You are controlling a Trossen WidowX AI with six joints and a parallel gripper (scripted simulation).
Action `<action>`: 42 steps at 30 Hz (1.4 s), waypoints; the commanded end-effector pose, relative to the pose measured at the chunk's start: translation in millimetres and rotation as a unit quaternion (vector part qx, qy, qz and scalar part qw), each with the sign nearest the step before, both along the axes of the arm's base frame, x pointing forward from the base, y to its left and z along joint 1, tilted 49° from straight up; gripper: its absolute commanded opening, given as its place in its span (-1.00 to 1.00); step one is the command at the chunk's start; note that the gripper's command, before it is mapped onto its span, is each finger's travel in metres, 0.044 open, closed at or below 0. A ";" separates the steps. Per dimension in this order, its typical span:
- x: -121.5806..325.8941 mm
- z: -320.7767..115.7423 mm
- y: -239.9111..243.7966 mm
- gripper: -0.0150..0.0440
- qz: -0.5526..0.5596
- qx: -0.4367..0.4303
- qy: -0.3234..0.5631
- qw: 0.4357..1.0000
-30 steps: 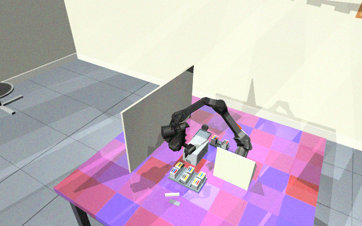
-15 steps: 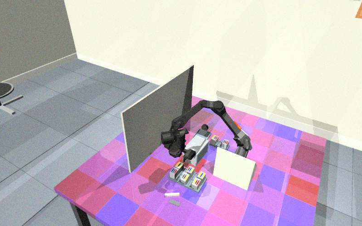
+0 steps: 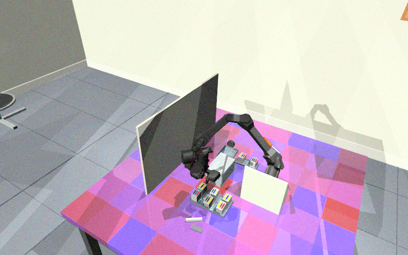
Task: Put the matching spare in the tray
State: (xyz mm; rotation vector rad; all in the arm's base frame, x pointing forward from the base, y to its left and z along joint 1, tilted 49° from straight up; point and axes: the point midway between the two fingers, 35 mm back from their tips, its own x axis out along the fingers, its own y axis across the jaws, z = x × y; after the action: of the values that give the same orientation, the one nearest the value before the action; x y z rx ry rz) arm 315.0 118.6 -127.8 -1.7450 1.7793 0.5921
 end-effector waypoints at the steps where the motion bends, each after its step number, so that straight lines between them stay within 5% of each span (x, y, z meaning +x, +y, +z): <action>1: -0.2 -5.0 -8.1 0.53 0.001 -0.004 0.003 1.000; 42: 0.2 -45.7 -62.3 0.53 0.001 -0.007 0.002 1.000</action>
State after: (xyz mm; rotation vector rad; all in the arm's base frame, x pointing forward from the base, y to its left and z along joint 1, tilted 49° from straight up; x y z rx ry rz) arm 317.3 64.0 -170.2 -1.7474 1.7809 0.5878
